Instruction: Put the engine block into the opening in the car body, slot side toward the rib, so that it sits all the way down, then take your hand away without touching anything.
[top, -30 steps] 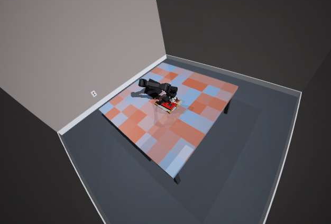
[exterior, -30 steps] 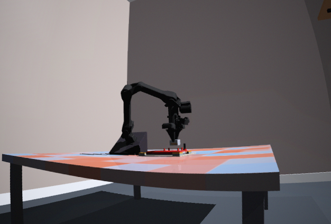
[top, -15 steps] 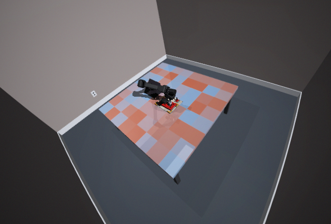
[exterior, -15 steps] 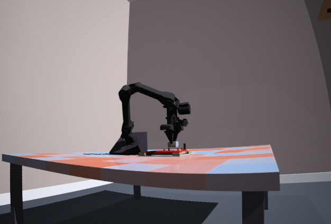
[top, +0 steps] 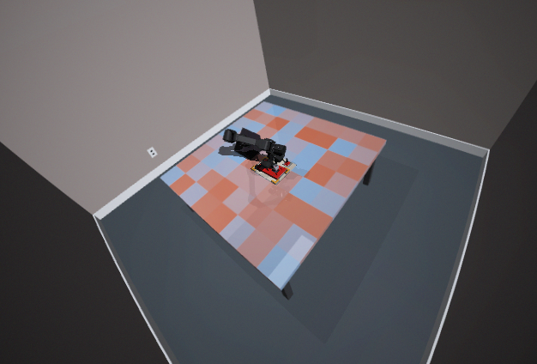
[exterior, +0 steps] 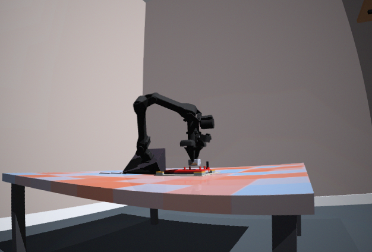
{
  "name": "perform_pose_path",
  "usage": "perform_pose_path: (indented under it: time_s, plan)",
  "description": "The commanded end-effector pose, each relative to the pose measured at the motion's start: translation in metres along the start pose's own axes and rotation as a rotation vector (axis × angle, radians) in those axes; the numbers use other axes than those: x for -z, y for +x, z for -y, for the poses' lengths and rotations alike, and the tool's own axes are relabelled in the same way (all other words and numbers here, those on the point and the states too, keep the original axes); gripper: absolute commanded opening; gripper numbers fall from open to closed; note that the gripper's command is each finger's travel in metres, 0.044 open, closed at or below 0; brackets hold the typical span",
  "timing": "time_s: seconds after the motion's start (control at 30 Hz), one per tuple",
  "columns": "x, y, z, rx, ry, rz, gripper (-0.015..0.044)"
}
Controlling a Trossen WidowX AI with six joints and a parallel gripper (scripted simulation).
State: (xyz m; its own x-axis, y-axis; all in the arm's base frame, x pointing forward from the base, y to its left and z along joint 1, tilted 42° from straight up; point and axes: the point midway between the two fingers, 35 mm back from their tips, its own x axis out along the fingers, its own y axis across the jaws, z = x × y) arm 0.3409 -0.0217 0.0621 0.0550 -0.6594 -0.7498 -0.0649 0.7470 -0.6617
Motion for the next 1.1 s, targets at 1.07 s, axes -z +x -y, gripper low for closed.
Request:
perform_pose_path:
  time_s: [1.07]
  plan:
    - [-0.0014, 0.0031, 0.0012, 0.004, 0.003, 0.001, 0.0158]
